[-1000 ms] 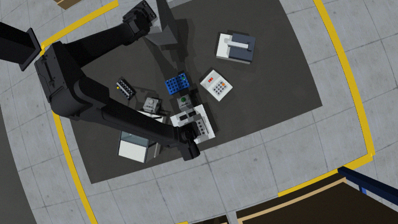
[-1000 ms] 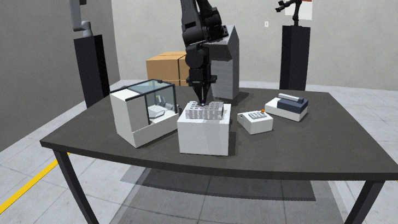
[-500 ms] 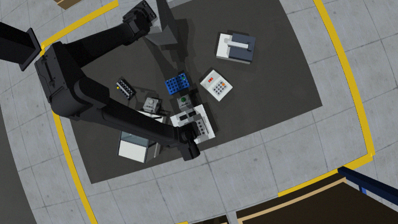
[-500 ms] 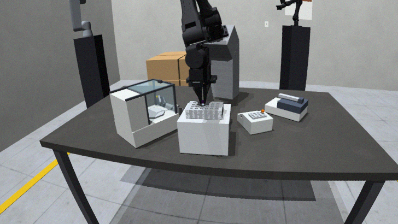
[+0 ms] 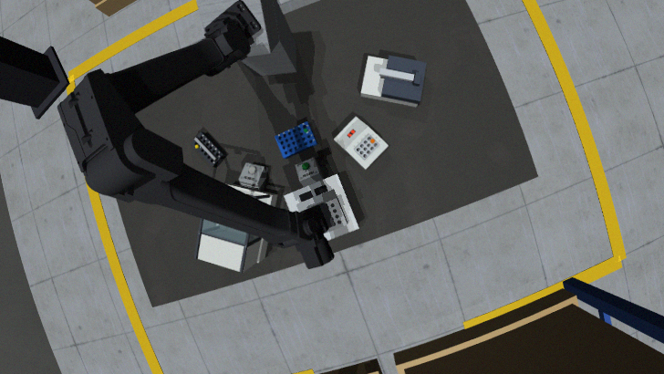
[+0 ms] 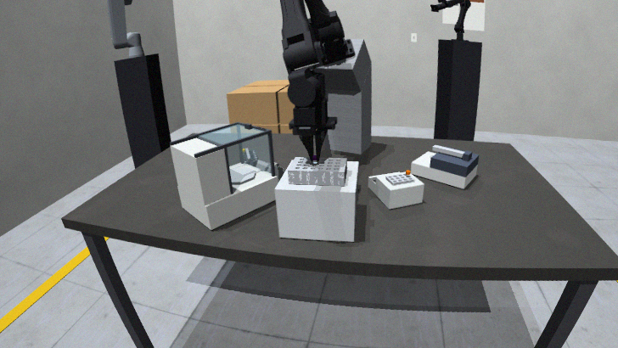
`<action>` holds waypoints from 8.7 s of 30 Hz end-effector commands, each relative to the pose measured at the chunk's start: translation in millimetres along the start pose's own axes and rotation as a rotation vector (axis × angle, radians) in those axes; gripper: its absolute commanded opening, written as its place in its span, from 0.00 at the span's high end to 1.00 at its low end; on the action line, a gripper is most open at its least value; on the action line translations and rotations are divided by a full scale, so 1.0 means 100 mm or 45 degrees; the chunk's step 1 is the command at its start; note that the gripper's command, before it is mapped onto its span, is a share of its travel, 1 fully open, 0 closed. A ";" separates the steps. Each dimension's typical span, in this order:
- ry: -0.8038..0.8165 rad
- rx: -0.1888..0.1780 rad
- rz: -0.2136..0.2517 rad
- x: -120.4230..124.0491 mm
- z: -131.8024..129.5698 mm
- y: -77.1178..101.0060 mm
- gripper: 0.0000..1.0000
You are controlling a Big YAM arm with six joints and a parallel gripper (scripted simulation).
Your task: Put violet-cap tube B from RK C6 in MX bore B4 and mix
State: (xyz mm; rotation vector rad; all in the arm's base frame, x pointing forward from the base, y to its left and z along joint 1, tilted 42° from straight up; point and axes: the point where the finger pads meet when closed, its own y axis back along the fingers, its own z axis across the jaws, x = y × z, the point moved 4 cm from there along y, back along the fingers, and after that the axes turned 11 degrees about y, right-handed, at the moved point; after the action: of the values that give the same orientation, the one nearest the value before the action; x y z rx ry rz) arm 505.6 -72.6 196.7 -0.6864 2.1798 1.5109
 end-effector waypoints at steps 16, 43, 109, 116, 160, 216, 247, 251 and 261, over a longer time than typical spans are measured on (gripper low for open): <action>-0.001 0.014 -0.005 -0.09 -0.08 -0.05 0.91; -0.004 0.009 -0.025 -0.11 -0.04 0.04 0.64; -0.004 0.009 -0.026 -0.12 -0.04 0.24 0.64; -0.016 0.010 -0.065 -0.27 -0.03 0.47 0.64; 0.588 0.024 -0.027 0.52 0.06 0.35 1.00; 2.027 0.004 -0.010 1.60 0.44 -0.06 1.00; 2.000 0.009 -0.001 1.59 0.40 -0.08 1.00; 2.000 0.009 -0.001 1.59 0.40 -0.08 1.00; 2.000 0.009 -0.001 1.59 0.40 -0.08 1.00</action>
State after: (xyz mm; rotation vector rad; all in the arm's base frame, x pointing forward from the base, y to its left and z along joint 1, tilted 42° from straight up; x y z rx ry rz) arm 383.1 -64.7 82.4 -2.4220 3.0334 0.9210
